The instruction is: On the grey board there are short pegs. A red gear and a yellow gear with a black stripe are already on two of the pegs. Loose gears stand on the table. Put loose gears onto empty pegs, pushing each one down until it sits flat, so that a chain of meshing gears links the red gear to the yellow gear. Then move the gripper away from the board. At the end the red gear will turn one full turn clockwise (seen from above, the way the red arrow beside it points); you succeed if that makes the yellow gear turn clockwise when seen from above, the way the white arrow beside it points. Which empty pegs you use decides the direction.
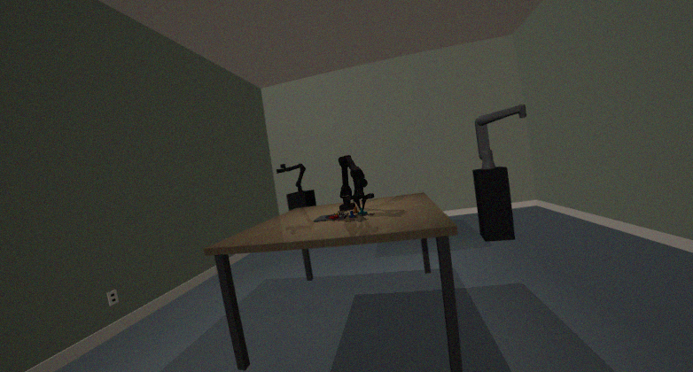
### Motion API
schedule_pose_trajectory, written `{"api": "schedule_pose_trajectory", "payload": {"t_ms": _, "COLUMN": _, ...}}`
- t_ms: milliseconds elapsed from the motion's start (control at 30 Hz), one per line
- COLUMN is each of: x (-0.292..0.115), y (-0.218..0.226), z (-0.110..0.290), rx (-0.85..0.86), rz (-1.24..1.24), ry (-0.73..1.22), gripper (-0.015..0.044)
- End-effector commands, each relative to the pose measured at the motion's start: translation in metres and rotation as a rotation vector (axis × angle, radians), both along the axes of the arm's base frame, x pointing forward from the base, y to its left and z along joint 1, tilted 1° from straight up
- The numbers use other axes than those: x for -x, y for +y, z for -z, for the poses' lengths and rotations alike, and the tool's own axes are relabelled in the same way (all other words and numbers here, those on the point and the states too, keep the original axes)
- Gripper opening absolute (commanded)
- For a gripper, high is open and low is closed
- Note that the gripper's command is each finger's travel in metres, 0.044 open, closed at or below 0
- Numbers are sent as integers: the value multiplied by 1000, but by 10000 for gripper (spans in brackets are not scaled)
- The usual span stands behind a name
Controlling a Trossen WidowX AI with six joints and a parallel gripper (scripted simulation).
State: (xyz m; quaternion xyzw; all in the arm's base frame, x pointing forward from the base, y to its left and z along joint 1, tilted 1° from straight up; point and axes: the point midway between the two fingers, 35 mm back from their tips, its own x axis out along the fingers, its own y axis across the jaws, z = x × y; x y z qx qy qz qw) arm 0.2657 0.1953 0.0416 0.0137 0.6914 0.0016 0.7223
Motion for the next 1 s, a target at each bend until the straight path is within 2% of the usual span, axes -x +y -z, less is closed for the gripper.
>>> {"api": "schedule_pose_trajectory", "payload": {"t_ms": 0, "x": 0, "y": 0, "z": 0, "rx": -1, "rz": 5, "ry": 0, "gripper": 59}}
{"api": "schedule_pose_trajectory", "payload": {"t_ms": 100, "x": 0, "y": 0, "z": 0, "rx": -1, "rz": 5, "ry": 0, "gripper": 39}}
{"api": "schedule_pose_trajectory", "payload": {"t_ms": 167, "x": 0, "y": 0, "z": 0, "rx": -1, "rz": 5, "ry": 0, "gripper": 0}}
{"api": "schedule_pose_trajectory", "payload": {"t_ms": 967, "x": -4, "y": 5, "z": -55, "rx": -2, "rz": 5, "ry": -3, "gripper": 0}}
